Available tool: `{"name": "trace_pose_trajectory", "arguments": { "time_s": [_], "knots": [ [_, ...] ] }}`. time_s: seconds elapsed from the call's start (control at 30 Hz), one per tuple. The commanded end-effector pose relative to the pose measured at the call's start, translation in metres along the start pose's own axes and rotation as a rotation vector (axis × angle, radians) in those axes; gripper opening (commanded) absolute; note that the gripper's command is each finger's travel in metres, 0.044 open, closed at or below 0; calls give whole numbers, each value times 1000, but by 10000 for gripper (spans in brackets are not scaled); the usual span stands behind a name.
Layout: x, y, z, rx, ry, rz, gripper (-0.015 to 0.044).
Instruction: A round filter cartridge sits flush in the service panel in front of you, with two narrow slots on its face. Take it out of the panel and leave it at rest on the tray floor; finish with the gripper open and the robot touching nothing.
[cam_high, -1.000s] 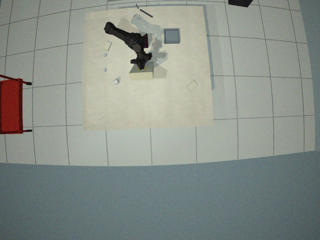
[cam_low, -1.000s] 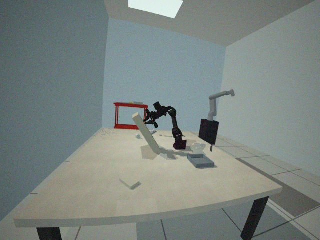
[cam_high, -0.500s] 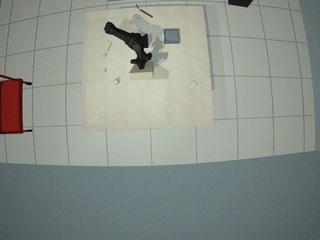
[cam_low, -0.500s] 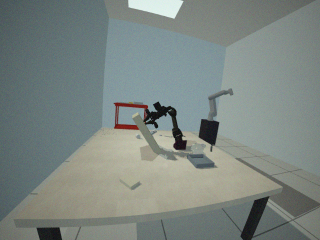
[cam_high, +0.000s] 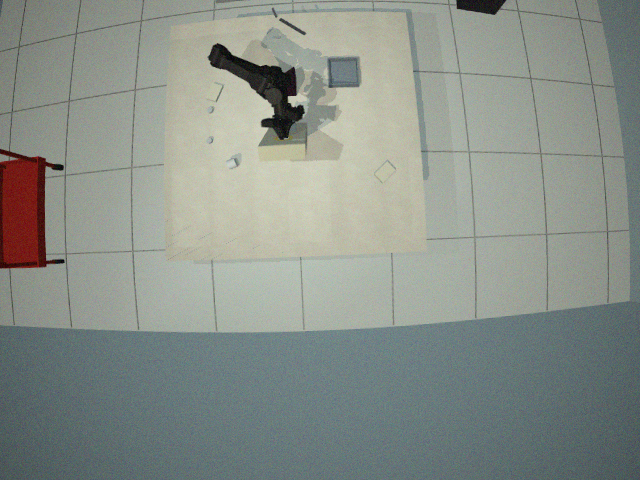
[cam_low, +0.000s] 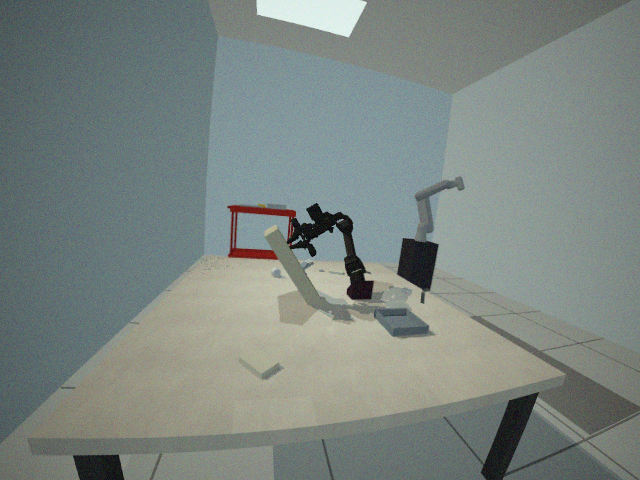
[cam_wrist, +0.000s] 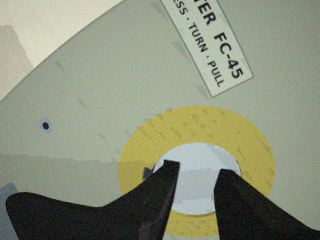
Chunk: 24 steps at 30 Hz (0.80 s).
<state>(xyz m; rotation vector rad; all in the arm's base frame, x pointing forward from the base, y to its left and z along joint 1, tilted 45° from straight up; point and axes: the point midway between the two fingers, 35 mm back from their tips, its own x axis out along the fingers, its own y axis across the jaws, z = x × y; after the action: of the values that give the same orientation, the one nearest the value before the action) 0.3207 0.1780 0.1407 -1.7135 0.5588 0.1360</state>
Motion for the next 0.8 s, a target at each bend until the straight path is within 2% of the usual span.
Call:
{"name": "trace_pose_trajectory", "arguments": {
  "time_s": [0.0,0.5,0.77],
  "knots": [
    [-6,1,1,0,-2,8,0],
    [-69,2,-1,9,11,16,0],
    [-71,7,-6,9,11,14,0]
  ]
}}
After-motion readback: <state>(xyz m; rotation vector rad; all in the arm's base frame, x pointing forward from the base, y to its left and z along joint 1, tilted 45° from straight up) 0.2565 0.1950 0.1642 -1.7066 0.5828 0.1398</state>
